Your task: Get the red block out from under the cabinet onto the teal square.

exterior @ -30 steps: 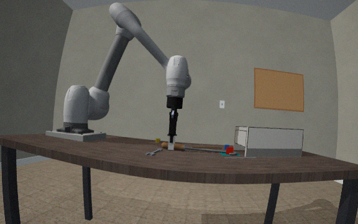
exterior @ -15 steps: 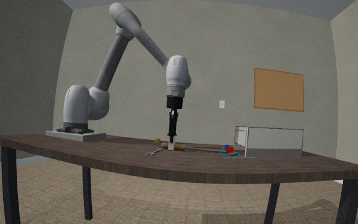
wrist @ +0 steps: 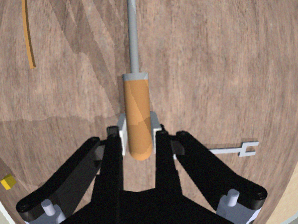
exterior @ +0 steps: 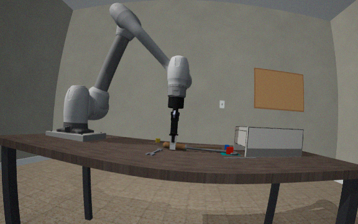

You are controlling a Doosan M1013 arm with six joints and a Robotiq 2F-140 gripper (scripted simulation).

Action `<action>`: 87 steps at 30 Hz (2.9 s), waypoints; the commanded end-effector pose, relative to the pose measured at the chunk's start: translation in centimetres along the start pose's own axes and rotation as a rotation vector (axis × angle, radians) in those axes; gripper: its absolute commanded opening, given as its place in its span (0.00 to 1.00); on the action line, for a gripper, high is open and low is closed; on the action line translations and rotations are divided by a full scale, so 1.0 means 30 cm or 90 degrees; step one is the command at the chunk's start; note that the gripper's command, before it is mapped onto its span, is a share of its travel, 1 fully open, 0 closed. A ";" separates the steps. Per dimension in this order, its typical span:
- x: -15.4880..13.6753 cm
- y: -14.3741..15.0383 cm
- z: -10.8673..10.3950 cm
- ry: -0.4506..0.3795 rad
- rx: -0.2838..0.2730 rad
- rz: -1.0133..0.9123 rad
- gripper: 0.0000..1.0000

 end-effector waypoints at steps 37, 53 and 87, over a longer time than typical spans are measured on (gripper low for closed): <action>0.014 -0.008 0.003 -0.001 -0.001 0.000 0.00; 0.014 -0.008 0.003 -0.001 -0.001 0.000 0.34; 0.014 -0.008 -0.038 -0.001 -0.001 0.000 0.34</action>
Point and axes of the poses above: the point where the finger pads meet when closed, its own z axis out along the fingers, its own y axis across the jaws, x = y × z, the point moved 5 cm from there along -z, back along the fingers, and after that the axes turned 11 degrees about -z, right-handed, at the moved point
